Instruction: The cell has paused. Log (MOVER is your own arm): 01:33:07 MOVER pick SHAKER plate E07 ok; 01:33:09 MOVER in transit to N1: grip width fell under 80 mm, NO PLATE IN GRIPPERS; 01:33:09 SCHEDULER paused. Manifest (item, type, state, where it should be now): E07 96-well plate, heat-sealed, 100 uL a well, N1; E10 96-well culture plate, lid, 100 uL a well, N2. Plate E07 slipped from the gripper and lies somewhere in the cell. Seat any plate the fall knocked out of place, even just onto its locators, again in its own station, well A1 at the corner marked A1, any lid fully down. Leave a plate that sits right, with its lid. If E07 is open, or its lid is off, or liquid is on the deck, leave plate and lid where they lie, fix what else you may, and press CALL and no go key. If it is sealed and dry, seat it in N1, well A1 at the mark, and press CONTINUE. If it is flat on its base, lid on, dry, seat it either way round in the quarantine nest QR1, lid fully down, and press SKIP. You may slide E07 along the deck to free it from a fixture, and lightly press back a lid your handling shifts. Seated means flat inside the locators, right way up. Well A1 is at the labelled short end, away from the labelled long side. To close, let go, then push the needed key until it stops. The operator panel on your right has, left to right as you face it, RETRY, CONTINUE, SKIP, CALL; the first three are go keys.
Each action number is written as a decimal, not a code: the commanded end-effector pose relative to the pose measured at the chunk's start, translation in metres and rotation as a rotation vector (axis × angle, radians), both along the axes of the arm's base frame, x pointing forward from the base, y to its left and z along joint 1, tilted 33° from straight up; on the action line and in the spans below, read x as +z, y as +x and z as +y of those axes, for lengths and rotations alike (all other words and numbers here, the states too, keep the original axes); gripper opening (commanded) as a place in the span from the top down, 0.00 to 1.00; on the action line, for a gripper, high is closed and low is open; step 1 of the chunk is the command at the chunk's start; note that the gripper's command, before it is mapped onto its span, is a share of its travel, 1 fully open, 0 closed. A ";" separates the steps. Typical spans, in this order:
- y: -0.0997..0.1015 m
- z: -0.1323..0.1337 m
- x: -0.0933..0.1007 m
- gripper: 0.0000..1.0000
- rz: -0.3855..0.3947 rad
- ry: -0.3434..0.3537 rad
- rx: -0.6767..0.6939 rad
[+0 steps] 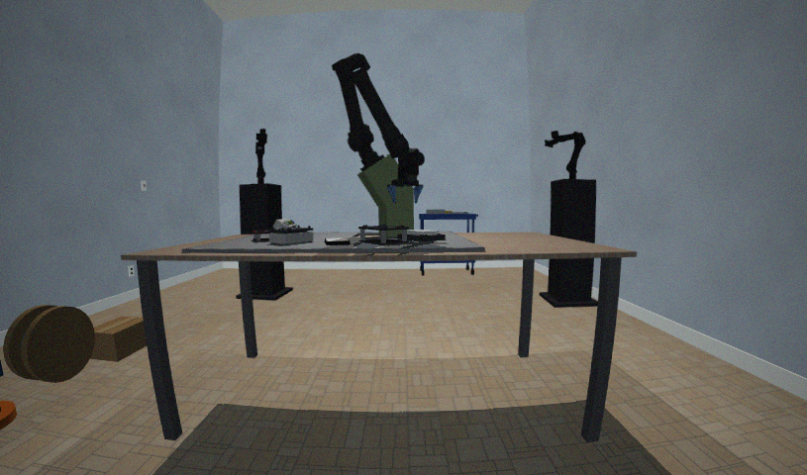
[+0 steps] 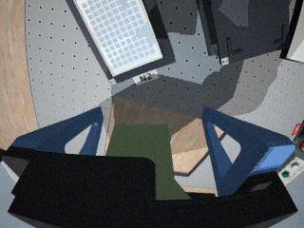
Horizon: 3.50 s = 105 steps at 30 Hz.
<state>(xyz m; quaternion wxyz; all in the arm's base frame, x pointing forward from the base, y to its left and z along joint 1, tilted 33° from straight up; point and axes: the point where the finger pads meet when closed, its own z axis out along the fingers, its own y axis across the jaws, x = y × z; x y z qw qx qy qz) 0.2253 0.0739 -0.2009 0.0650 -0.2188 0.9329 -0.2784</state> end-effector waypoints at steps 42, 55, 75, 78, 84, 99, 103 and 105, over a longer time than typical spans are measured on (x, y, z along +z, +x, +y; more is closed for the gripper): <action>0.036 -0.070 0.139 0.00 -0.034 0.015 -0.015; 0.058 -0.109 0.169 0.00 -0.035 0.013 -0.014; 0.086 -0.180 0.222 0.00 -0.043 0.004 -0.013; 0.081 -0.180 0.218 0.00 -0.032 0.005 -0.013; 0.081 -0.176 0.214 0.00 -0.031 0.005 -0.010; 0.128 -0.199 0.174 0.00 -0.029 0.004 -0.013; 0.141 -0.205 0.161 0.00 -0.027 0.004 -0.013; 0.148 -0.208 0.155 0.00 -0.026 0.004 -0.013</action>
